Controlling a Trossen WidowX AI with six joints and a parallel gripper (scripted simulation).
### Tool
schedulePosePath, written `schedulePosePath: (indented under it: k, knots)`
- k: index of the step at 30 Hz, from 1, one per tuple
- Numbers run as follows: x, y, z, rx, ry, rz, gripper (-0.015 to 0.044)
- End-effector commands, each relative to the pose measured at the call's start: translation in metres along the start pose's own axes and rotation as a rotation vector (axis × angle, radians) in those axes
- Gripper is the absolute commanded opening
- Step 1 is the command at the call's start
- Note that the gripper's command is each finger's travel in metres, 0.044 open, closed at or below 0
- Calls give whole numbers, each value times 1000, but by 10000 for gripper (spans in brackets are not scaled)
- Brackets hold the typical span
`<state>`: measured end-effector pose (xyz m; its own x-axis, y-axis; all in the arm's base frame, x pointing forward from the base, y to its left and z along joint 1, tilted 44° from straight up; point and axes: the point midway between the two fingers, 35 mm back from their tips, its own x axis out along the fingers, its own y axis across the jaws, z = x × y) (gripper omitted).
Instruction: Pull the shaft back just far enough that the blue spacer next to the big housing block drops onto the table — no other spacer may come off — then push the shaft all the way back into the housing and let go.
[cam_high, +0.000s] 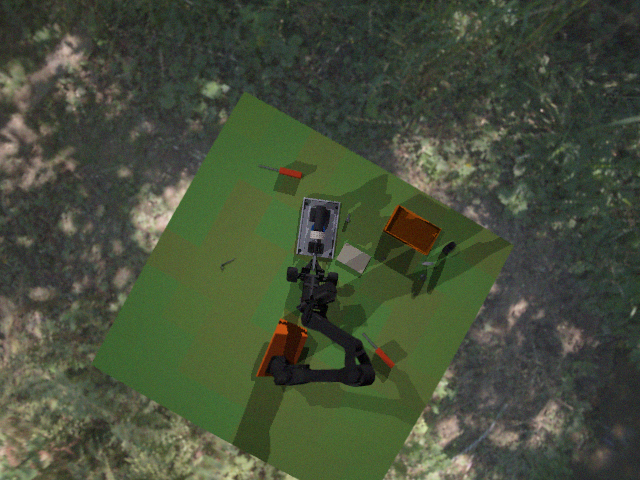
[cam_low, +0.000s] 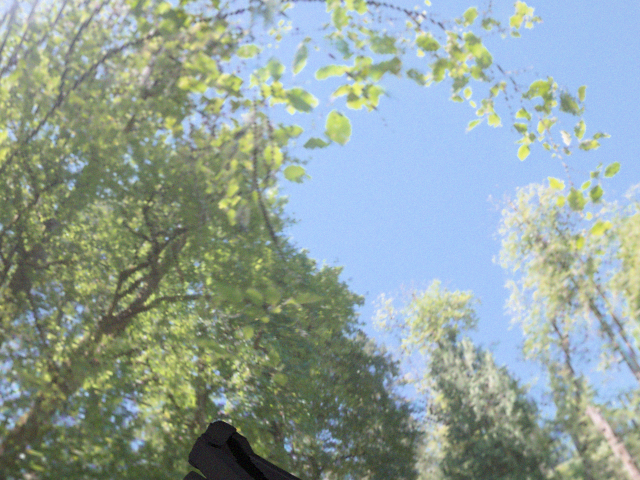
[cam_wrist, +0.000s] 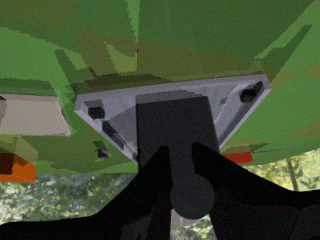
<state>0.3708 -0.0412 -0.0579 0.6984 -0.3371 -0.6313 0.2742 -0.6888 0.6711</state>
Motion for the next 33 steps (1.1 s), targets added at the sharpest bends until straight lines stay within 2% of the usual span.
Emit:
schedulePosePath:
  k: [1,33]
  knots:
    - [3,0,-2,3,1,-1,0]
    - [12,0,-11,3,1,0,0]
